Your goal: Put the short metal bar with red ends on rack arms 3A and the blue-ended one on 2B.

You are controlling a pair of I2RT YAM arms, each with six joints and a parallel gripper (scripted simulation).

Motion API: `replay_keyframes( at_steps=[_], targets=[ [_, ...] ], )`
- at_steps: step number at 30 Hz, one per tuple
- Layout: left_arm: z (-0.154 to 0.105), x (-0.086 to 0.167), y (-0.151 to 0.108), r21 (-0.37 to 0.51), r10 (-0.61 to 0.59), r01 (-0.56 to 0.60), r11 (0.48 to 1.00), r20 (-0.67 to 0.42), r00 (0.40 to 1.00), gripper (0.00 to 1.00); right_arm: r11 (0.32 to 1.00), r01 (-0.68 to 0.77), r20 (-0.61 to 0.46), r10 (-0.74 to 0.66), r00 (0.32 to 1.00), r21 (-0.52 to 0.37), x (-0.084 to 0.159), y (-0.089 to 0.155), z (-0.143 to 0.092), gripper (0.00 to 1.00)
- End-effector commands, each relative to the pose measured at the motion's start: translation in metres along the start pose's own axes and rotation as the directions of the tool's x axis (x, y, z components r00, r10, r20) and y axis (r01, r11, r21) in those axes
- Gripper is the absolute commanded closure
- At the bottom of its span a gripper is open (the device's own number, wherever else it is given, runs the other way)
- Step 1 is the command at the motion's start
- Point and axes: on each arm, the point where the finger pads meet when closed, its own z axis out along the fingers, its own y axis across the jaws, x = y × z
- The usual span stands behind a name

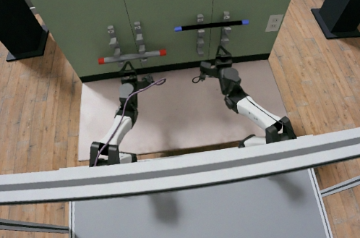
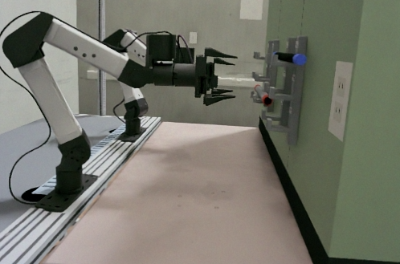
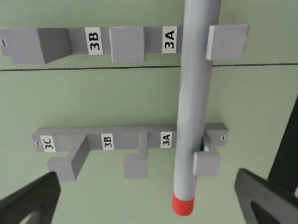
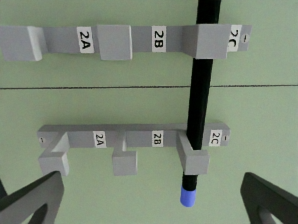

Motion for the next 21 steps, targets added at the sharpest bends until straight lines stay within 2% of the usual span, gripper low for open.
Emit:
replay_keyframes(
  at_steps=[1, 21],
  targets=[
    [-0.0028, -0.0003, 0.0187, -0.023, -0.01, 0.01, 1.0, -0.005, 1.0, 0.0, 1.0, 0.011, 0.002, -0.011, 1.0, -0.016, -0.0022, 0.0108, -0.0012, 0.0],
    [-0.0073, -0.0003, 0.0266, -0.023, -0.01, 0.01, 1.0, -0.005, 1.0, 0.0, 1.0, 0.011, 0.002, -0.011, 1.0, -0.016, -0.0031, 0.0036, 0.0039, 0.0]
  ],
)
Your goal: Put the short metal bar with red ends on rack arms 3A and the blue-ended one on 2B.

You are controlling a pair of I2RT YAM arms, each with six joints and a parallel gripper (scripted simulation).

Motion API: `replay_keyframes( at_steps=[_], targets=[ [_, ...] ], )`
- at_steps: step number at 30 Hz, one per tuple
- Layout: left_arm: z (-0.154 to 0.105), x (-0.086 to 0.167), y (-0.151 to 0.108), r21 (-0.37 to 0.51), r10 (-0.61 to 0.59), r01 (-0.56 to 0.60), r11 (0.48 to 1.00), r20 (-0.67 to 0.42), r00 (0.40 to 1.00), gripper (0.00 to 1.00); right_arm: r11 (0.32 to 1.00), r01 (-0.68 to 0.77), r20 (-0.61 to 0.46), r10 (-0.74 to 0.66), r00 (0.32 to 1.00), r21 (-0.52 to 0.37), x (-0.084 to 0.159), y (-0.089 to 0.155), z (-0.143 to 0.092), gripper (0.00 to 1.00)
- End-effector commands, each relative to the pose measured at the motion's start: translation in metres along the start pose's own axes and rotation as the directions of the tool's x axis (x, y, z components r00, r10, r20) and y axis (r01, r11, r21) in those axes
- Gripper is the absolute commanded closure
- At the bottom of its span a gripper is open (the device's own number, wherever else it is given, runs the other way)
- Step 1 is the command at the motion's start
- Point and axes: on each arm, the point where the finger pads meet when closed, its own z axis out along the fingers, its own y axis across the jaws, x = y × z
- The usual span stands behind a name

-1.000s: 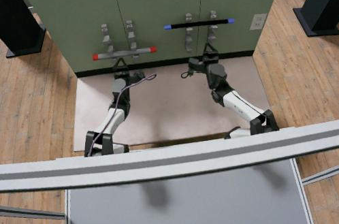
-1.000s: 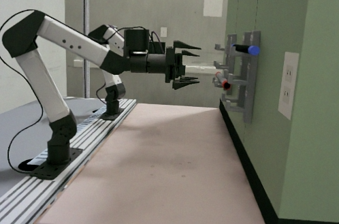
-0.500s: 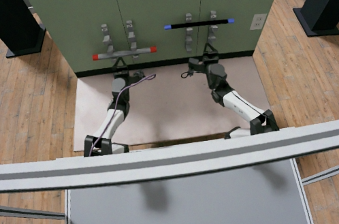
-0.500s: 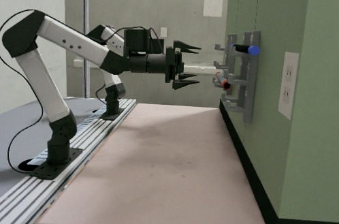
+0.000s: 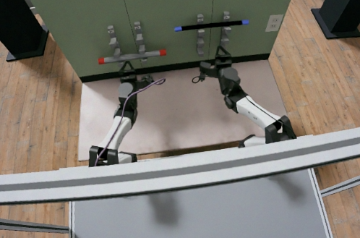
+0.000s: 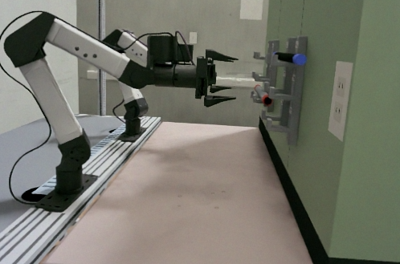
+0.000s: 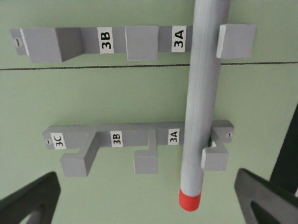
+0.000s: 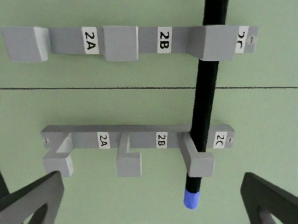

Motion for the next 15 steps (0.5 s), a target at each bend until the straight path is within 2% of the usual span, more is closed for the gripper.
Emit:
replay_keyframes(
  at_steps=[1, 15],
  targets=[
    [-0.002, 0.0, 0.016, -0.027, -0.011, 0.011, 1.0, -0.003, 1.0, 0.0, 1.0, 0.007, 0.001, -0.007, 1.0, -0.005, -0.002, -0.002, 0.002, 0.0],
    [-0.002, 0.0, 0.016, -0.027, -0.011, 0.011, 1.0, -0.003, 1.0, 0.0, 1.0, 0.007, 0.001, -0.007, 1.0, -0.005, -0.003, -0.015, 0.009, 0.0]
  ],
)
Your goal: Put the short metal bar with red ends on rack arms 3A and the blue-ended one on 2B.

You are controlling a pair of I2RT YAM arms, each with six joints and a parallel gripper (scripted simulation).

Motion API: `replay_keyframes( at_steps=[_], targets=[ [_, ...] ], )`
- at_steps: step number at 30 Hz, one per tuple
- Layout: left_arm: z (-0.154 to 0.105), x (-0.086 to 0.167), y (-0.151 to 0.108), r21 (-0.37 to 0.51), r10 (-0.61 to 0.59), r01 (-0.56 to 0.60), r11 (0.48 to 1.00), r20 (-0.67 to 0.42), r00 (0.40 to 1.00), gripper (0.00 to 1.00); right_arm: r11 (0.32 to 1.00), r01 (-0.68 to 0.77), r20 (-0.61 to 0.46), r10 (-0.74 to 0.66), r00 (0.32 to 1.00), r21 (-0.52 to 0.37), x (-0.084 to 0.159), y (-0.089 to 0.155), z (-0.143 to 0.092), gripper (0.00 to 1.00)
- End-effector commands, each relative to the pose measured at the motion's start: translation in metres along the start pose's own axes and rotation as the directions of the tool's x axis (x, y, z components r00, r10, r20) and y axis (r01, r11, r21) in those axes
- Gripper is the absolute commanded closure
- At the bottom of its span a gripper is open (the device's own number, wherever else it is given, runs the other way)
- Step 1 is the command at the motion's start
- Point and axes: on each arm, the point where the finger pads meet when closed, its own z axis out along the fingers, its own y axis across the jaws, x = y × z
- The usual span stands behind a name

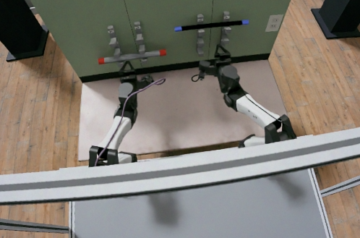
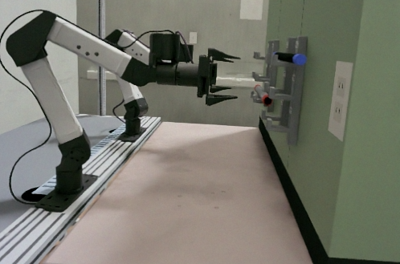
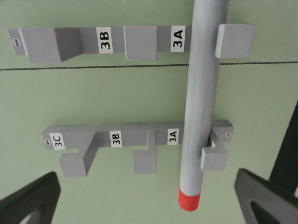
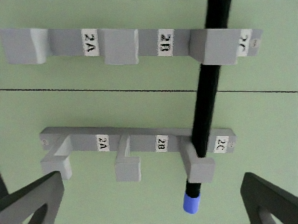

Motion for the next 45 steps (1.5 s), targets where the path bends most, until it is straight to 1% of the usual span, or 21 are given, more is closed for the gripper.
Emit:
replay_keyframes(
  at_steps=[1, 7, 26, 45],
  targets=[
    [-0.002, 0.0, 0.016, -0.03, -0.012, 0.012, 0.999, -0.003, 1.0, 0.0, 1.0, 0.001, 0.001, -0.001, 1.0, 0.008, -0.001, -0.013, 0.004, 0.0],
    [-0.002, 0.0, 0.016, -0.03, -0.012, 0.012, 0.999, -0.003, 1.0, 0.0, 1.0, 0.001, 0.001, -0.001, 1.0, 0.008, -0.002, -0.022, 0.007, 0.0],
    [-0.002, 0.0, 0.016, -0.03, -0.012, 0.012, 0.999, -0.003, 1.0, 0.0, 1.0, 0.001, 0.001, -0.001, 1.0, 0.008, -0.003, -0.03, 0.015, 0.0],
    [-0.002, 0.0, 0.016, -0.03, -0.012, 0.012, 0.999, -0.003, 1.0, 0.0, 1.0, 0.001, 0.001, -0.001, 1.0, 0.008, -0.005, -0.045, 0.023, 0.0]
  ],
)
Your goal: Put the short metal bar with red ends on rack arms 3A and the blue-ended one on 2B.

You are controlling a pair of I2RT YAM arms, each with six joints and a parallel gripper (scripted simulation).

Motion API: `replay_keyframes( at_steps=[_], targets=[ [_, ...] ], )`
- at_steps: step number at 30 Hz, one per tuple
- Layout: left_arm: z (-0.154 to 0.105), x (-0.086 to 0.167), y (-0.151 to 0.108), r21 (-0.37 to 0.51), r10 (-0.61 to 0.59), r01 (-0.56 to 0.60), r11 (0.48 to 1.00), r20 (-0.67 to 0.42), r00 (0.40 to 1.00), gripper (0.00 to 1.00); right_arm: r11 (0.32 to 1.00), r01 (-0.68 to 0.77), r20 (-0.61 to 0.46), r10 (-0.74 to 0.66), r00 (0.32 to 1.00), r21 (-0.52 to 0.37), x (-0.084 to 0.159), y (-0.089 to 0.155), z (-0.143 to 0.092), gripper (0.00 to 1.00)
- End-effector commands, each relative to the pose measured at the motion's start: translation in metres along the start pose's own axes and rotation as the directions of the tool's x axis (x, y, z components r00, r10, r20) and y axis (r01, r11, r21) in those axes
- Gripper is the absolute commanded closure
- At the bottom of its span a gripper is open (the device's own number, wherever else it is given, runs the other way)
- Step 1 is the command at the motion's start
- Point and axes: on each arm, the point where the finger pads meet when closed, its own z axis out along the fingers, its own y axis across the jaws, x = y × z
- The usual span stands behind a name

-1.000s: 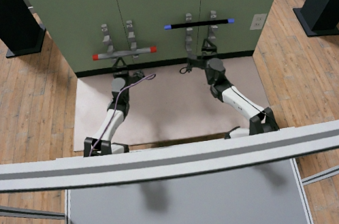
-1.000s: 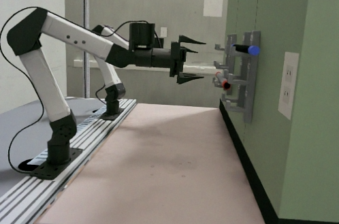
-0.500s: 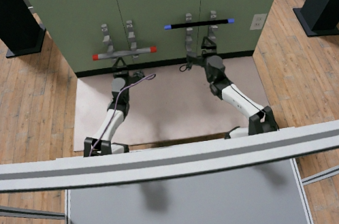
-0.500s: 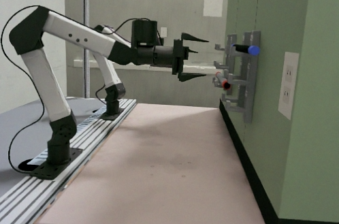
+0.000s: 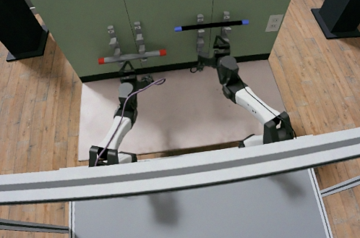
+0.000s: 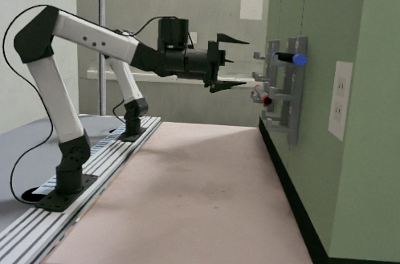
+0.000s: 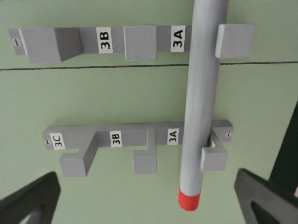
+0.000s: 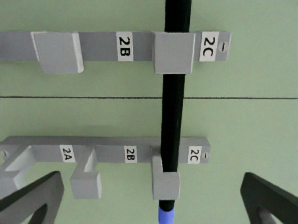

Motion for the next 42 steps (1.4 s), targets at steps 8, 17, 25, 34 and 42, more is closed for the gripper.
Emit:
replay_keyframes(
  at_steps=[8, 17, 25, 34, 42],
  targets=[
    [-0.002, 0.0, 0.016, -0.03, -0.012, 0.012, 0.999, -0.003, 1.0, 0.0, 1.0, 0.002, 0.008, -0.002, 1.0, 0.005, -0.002, -0.014, 0.008, 0.0],
    [-0.002, 0.0, 0.016, -0.03, -0.012, 0.012, 0.999, -0.003, 1.0, 0.0, 1.0, 0.002, 0.008, -0.002, 1.0, 0.005, -0.003, -0.019, 0.011, 0.0],
    [-0.002, 0.0, 0.016, -0.03, -0.012, 0.012, 0.999, -0.003, 1.0, 0.0, 1.0, 0.002, 0.008, -0.002, 1.0, 0.005, -0.004, -0.025, 0.015, 0.0],
    [-0.002, 0.0, 0.016, -0.03, -0.012, 0.012, 0.999, -0.003, 1.0, 0.0, 1.0, 0.002, 0.008, -0.002, 1.0, 0.005, -0.004, -0.029, 0.018, 0.0],
    [-0.002, 0.0, 0.016, -0.03, -0.012, 0.012, 0.999, -0.003, 1.0, 0.0, 1.0, 0.002, 0.008, -0.002, 1.0, 0.005, -0.005, -0.029, 0.019, 0.0]
  ],
)
